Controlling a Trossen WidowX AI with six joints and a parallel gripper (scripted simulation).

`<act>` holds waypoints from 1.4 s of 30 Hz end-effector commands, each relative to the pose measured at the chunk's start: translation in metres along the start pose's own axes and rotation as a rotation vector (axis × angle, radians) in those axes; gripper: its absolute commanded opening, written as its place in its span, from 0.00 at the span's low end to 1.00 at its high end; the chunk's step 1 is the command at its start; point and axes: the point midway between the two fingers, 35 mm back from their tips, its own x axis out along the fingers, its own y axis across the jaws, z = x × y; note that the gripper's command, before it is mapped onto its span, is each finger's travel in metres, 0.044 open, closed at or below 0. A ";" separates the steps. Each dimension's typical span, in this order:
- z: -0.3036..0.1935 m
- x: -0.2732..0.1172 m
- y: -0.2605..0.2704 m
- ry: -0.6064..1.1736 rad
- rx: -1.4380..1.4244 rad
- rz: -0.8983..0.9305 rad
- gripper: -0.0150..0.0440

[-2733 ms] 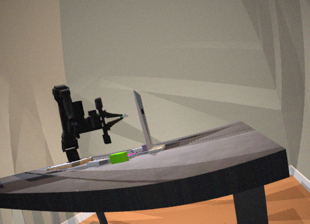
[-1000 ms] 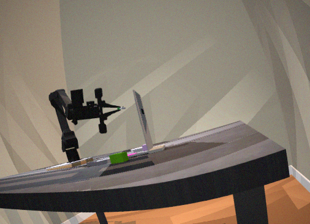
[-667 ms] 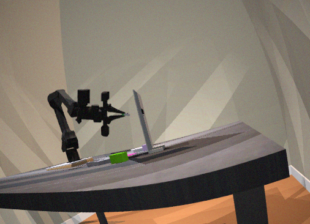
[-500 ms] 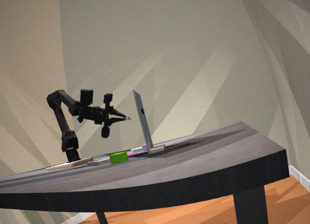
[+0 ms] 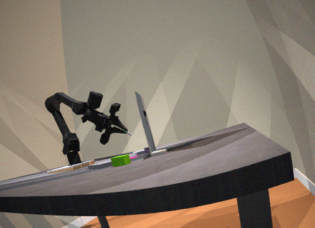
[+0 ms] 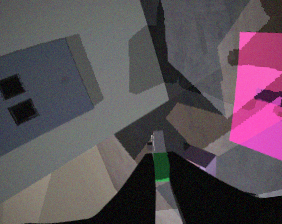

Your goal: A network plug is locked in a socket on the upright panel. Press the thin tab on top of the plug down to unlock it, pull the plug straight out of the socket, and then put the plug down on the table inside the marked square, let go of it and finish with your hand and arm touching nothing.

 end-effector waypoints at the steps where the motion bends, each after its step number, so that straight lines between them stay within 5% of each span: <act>1: -0.004 -0.001 -0.013 -0.047 -0.001 -0.068 0.25; 15: -0.012 -0.018 -0.052 -0.212 -0.082 -0.280 0.25; 42: -0.004 0.007 -0.080 -0.213 -0.083 -0.283 0.25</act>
